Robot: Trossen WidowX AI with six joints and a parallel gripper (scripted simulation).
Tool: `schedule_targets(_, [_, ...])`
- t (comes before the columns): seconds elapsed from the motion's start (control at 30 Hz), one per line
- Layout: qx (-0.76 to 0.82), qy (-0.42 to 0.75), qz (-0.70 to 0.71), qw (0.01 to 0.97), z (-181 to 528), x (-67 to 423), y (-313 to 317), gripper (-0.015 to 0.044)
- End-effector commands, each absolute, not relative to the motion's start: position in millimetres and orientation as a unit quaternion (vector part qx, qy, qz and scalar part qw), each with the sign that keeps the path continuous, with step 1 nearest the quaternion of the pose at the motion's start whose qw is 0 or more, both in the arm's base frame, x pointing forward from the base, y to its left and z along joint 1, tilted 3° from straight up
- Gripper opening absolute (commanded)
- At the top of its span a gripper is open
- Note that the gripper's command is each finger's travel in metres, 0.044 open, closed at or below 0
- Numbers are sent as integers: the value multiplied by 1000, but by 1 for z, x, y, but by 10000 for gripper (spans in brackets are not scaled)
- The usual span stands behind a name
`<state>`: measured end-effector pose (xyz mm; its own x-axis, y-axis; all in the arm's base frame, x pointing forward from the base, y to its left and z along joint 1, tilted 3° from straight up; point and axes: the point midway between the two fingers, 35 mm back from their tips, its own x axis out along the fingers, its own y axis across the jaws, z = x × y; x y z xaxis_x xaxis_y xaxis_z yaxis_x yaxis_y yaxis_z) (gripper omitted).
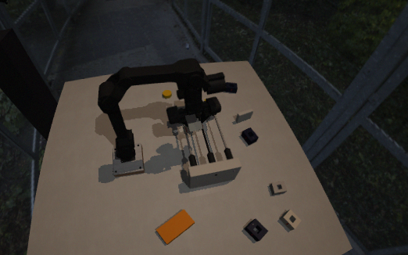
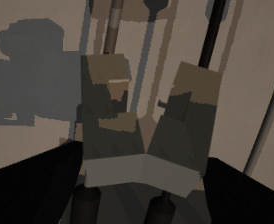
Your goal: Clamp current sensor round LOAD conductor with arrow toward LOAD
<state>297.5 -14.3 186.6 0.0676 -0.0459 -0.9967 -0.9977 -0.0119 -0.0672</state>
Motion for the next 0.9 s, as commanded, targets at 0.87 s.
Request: schedule_targets(0.87, [-211,643,150,721,184,330,-17,0])
